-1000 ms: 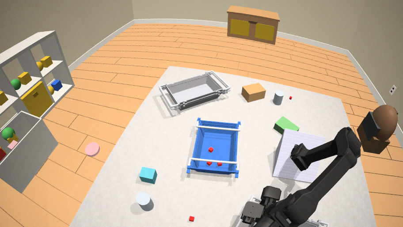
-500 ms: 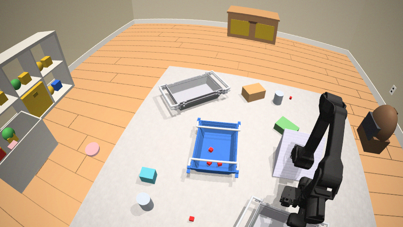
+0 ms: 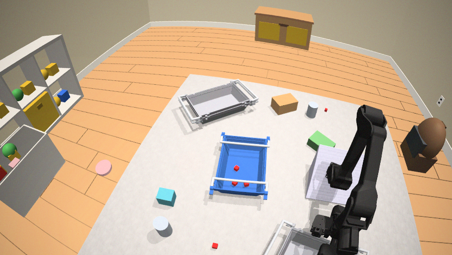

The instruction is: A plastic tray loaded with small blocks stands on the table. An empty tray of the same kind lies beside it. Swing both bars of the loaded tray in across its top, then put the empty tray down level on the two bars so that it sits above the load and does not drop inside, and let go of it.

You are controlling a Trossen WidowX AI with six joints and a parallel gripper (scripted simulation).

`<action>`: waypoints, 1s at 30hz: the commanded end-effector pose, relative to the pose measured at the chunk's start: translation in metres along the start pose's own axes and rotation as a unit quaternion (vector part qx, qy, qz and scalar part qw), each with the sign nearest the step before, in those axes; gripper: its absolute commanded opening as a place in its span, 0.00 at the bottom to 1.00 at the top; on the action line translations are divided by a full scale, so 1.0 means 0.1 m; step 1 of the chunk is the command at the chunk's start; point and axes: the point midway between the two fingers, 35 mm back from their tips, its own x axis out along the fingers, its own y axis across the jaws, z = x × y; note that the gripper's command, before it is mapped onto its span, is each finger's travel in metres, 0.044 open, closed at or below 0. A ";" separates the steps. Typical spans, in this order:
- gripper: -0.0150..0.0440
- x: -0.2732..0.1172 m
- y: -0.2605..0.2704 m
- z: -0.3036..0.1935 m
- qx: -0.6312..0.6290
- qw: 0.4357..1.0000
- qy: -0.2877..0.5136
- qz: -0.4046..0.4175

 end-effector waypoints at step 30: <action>0.73 0.47 -0.08 0.02 0.002 1.000 -0.003 -0.006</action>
